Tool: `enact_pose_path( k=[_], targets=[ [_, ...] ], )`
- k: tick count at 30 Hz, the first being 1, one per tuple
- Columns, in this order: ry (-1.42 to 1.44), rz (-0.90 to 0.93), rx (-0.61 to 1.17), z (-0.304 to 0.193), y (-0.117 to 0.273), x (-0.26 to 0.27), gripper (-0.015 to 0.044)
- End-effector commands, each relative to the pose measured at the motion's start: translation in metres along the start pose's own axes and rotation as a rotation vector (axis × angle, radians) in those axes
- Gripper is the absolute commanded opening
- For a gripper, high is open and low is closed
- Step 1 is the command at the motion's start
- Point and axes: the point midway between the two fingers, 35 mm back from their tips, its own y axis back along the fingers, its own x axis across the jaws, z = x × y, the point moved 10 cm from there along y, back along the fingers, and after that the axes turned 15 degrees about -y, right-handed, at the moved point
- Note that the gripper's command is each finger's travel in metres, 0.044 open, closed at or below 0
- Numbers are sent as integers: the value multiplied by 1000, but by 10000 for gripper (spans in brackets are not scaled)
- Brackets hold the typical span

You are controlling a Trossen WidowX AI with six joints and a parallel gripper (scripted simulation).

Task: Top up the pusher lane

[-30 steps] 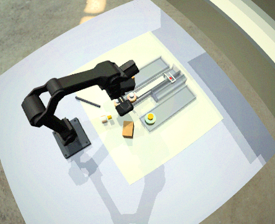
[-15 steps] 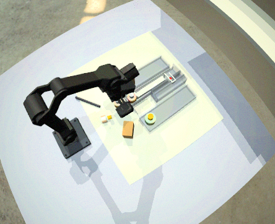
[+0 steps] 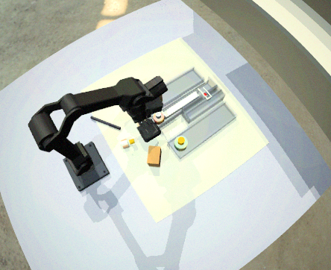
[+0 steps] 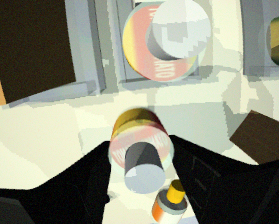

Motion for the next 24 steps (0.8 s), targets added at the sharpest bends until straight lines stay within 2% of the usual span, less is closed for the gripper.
enact_pose_path(
  k=[1, 7, 15, 24],
  targets=[
    [-33, -13, -2, 1, 0, -6, 6],
    [-125, -27, -10, 3, 18, -20, 0],
    [-70, -24, 21, 8, 39, -10, 0],
    [-23, -10, 5, 11, 81, 0, 0]
  ],
)
